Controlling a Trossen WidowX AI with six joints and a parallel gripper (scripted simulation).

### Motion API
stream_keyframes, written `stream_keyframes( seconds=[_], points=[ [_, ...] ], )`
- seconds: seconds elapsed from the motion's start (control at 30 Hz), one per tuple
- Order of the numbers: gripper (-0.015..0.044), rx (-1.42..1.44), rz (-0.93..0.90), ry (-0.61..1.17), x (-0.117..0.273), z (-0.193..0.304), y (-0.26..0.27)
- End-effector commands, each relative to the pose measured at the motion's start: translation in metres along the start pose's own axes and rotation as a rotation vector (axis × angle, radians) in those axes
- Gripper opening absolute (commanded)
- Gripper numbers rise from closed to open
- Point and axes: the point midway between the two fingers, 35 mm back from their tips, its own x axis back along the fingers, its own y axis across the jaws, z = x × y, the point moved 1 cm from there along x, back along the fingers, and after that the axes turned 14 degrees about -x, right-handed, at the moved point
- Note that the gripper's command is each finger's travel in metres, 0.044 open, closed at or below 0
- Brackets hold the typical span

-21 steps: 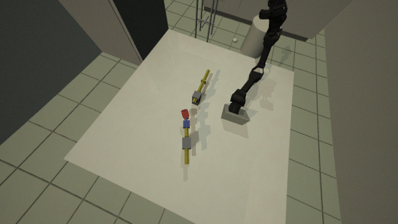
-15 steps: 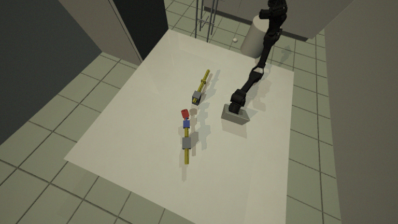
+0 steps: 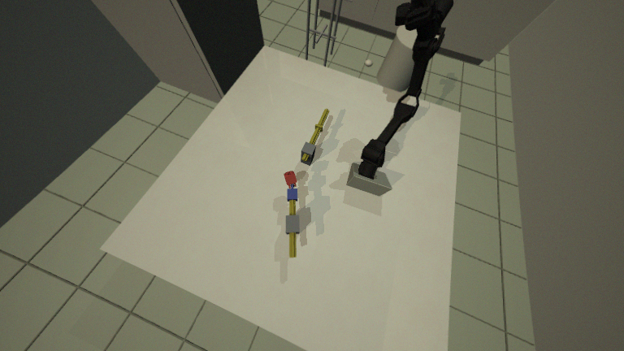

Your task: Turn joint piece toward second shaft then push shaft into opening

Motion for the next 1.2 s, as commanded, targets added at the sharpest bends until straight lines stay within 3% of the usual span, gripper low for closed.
stream_keyframes(
  seconds=[0.0,0.5,1.17],
  points=[
    [0.044,0.079,0.037,-0.042,-0.014,-0.01,-0.016],
    [0.044,0.266,0.196,-0.173,-0.059,-0.051,-0.073],
    [0.044,0.525,0.645,-0.503,-0.112,-0.167,-0.196]
  ],
)
